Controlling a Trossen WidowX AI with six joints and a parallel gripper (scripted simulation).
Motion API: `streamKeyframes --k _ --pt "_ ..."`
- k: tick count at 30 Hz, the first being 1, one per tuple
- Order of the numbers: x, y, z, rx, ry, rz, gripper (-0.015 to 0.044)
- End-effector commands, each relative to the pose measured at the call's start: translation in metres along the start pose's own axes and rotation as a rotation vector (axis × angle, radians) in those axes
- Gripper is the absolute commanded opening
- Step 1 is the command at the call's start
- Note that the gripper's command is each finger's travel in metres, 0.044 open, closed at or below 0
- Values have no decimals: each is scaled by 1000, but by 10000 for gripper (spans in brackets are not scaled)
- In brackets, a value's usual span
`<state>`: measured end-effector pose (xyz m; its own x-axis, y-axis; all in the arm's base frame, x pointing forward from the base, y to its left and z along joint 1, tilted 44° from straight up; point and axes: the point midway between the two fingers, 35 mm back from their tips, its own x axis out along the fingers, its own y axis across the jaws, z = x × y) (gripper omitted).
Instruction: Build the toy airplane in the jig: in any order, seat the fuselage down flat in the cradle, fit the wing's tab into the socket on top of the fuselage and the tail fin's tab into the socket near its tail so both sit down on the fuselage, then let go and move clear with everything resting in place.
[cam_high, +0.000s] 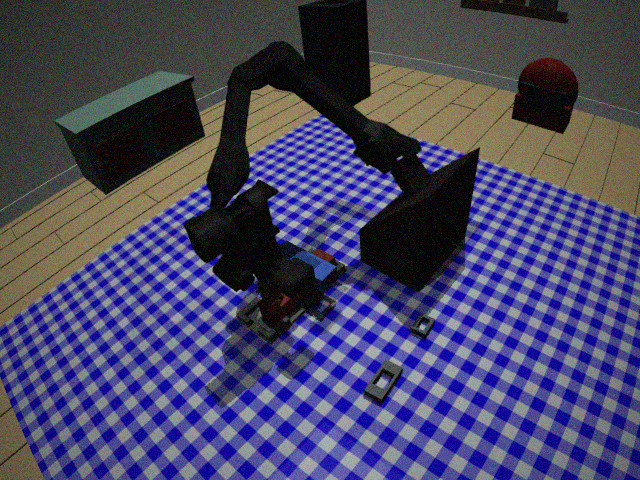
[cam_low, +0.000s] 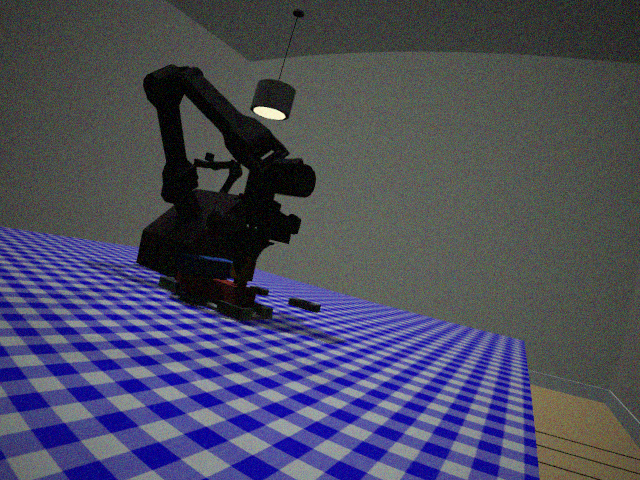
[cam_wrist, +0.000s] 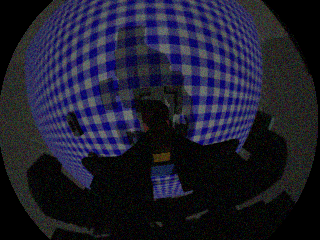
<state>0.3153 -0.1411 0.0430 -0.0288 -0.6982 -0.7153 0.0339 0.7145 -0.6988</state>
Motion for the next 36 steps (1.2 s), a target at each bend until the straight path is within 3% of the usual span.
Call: streamKeyframes --k 1,12,16,18,21,31,36 --pt "7 0 -2 -8 6 -3 67" --pt "7 0 -2 -3 5 -1 78" --pt "7 0 -2 -3 5 -1 52" --pt "7 0 -2 -3 5 -1 0" --pt "7 0 -2 -3 5 -1 0" --pt "7 0 -2 -3 5 -1 260" --pt "7 0 -2 -3 5 -1 260"
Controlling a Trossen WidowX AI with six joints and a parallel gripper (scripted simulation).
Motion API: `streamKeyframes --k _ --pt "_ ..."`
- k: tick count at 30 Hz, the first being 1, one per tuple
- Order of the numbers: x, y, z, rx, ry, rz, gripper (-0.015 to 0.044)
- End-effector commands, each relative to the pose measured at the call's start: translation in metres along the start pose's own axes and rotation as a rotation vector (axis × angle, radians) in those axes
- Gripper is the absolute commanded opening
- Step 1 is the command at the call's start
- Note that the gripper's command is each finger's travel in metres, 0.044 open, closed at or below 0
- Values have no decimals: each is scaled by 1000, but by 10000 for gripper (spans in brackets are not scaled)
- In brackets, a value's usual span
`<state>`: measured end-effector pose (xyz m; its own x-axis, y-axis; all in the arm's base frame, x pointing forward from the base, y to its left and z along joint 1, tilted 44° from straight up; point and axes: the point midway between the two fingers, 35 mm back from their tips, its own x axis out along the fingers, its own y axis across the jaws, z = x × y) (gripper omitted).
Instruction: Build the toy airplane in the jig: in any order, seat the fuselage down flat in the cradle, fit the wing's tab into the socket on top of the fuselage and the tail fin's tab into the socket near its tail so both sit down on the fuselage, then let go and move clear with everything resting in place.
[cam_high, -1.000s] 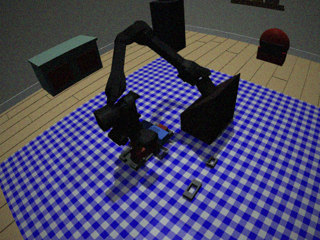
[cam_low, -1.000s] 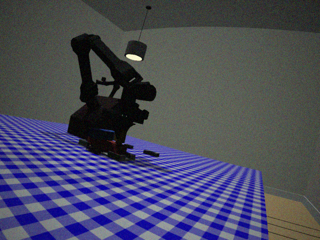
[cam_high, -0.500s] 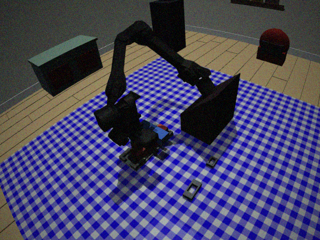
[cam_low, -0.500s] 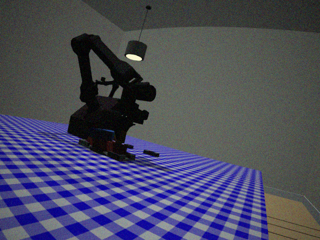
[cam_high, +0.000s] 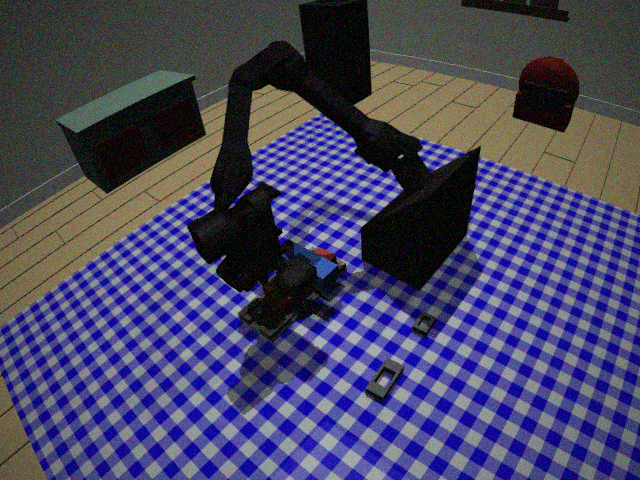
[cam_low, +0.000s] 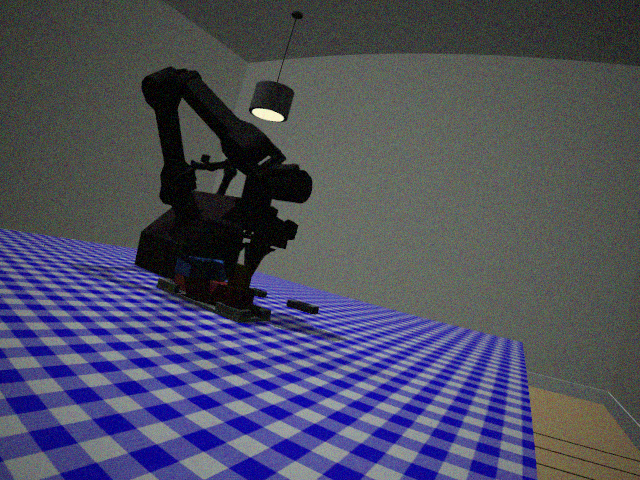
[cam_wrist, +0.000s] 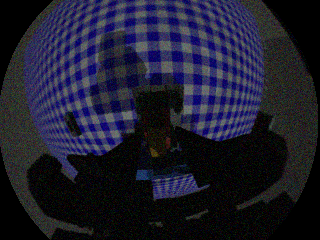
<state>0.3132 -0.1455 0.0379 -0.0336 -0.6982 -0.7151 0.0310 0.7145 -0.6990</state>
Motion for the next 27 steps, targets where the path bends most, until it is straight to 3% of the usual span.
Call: streamKeyframes --k 1,5,10,27 --pt "0 0 0 0 0 0 260" --pt "-12 1 2 0 0 2 260" --pt "-89 1 1 -5 1 3 260" --pt "-92 3 2 -5 1 2 260"
